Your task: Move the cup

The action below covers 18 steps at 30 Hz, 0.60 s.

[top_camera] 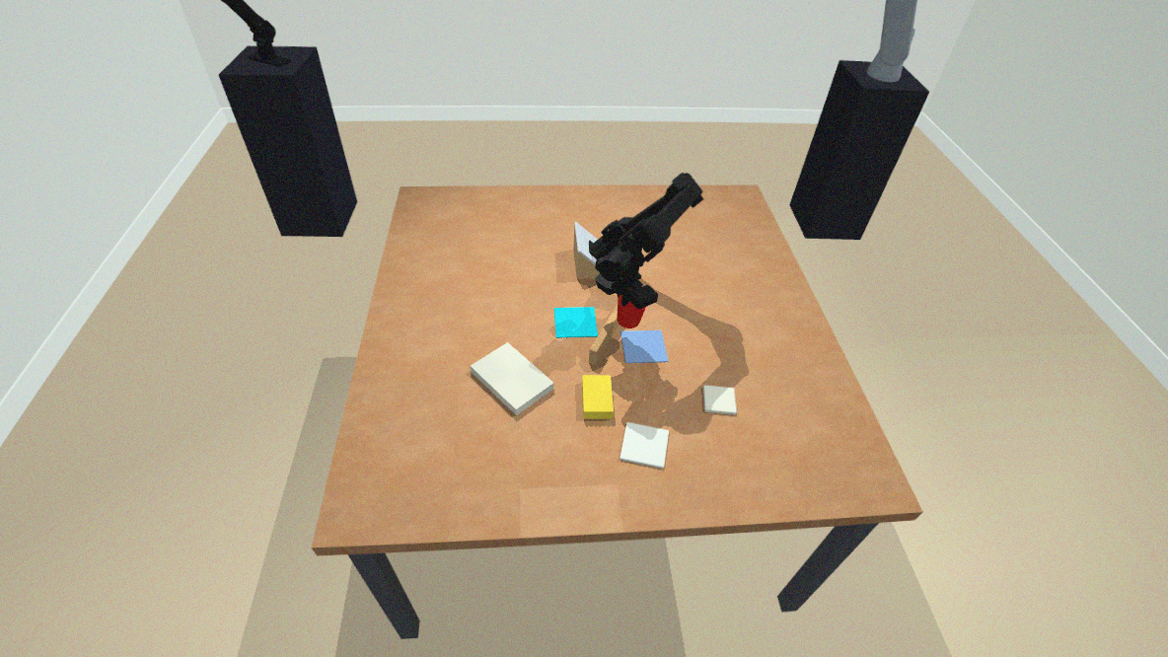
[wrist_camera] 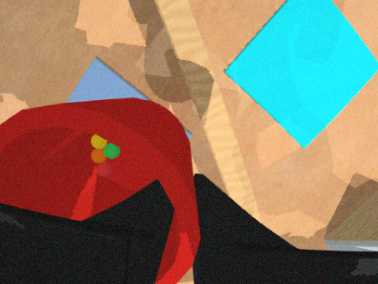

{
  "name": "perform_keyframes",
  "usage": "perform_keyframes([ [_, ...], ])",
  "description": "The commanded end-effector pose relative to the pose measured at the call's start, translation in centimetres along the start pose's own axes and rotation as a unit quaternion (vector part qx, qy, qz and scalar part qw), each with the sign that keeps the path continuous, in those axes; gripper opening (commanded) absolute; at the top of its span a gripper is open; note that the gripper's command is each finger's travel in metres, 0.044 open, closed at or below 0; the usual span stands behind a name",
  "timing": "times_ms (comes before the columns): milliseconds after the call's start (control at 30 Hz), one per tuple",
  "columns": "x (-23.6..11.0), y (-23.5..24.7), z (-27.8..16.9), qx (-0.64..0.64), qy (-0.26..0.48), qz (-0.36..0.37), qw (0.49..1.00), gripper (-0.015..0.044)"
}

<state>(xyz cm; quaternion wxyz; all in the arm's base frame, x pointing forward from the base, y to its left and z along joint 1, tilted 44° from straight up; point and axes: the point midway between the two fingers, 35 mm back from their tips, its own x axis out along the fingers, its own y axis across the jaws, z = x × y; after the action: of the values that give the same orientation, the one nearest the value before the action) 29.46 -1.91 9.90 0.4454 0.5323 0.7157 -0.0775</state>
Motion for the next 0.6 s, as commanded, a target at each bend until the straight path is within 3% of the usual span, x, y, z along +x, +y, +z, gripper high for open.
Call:
perform_keyframes([
  [0,0.1,-1.1,0.6,0.001,0.001,-0.003,1.000,0.0000],
  [567,-0.2,-5.1,3.0,0.001,0.000,-0.004,1.000,0.0000],
])
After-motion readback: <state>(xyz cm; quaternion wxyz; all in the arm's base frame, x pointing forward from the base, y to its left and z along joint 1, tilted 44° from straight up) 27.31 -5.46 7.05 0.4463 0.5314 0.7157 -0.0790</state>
